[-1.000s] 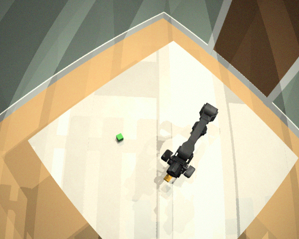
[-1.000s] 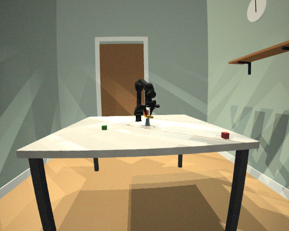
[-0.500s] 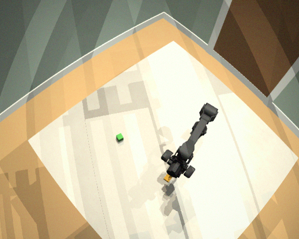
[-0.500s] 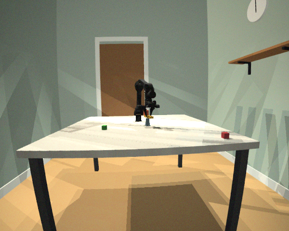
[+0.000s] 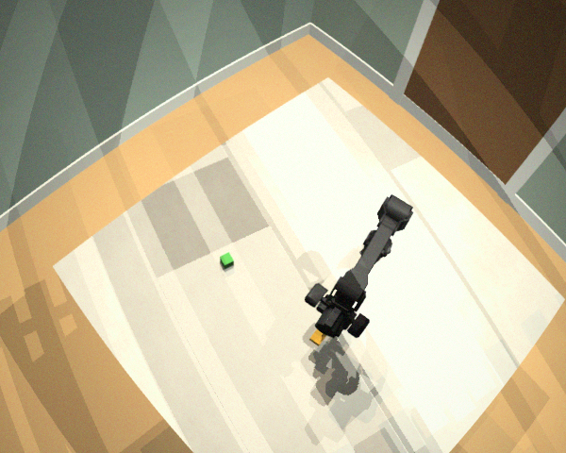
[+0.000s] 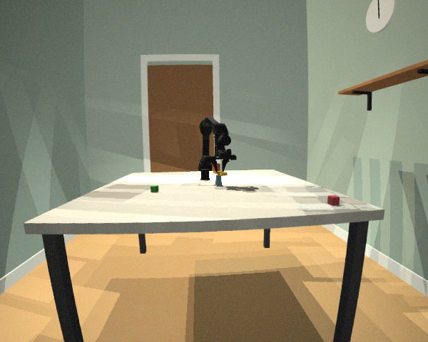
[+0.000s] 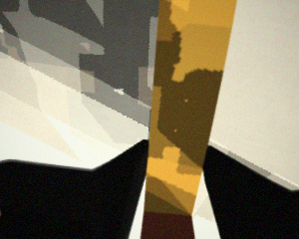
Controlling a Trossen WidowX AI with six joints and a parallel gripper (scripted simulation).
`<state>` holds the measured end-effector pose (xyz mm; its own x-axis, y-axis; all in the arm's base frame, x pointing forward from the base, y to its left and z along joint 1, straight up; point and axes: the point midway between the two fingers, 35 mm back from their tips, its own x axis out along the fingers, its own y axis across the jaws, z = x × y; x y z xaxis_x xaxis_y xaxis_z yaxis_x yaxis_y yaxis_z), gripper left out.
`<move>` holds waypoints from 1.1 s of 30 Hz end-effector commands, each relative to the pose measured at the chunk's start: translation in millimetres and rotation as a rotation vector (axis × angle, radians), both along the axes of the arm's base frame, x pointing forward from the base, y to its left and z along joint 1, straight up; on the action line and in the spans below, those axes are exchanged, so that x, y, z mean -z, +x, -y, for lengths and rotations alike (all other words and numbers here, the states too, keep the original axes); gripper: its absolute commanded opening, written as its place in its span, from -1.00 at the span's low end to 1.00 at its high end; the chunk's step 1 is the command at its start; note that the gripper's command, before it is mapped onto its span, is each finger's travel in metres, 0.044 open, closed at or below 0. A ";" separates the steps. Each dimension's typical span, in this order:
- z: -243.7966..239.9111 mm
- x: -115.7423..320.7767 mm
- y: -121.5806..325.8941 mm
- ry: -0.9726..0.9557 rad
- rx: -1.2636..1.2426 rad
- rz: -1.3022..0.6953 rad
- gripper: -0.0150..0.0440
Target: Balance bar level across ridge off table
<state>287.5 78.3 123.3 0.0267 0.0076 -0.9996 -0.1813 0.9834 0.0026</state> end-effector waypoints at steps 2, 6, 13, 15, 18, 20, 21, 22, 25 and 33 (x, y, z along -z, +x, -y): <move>-0.1 0.9 0.1 0.000 0.003 -0.001 -0.49; -0.1 1.2 0.1 0.000 0.003 -0.001 -0.49; -0.1 1.8 0.0 0.000 0.003 -0.001 -0.49; -0.1 2.1 0.0 0.000 0.003 -0.001 -0.49; -0.1 2.2 0.0 0.000 0.003 -0.001 -0.49; -0.1 2.4 0.0 0.000 0.003 -0.001 -0.49; -0.1 2.5 0.0 0.000 0.003 -0.001 -0.49; -0.1 2.6 0.0 0.000 0.003 -0.001 -0.49; -0.1 2.8 0.0 0.000 0.003 -0.001 -0.49; -0.1 3.5 0.0 0.000 0.003 -0.001 -0.49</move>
<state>287.4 78.3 120.8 0.0273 0.0077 -0.9996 -0.1813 0.9834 0.0027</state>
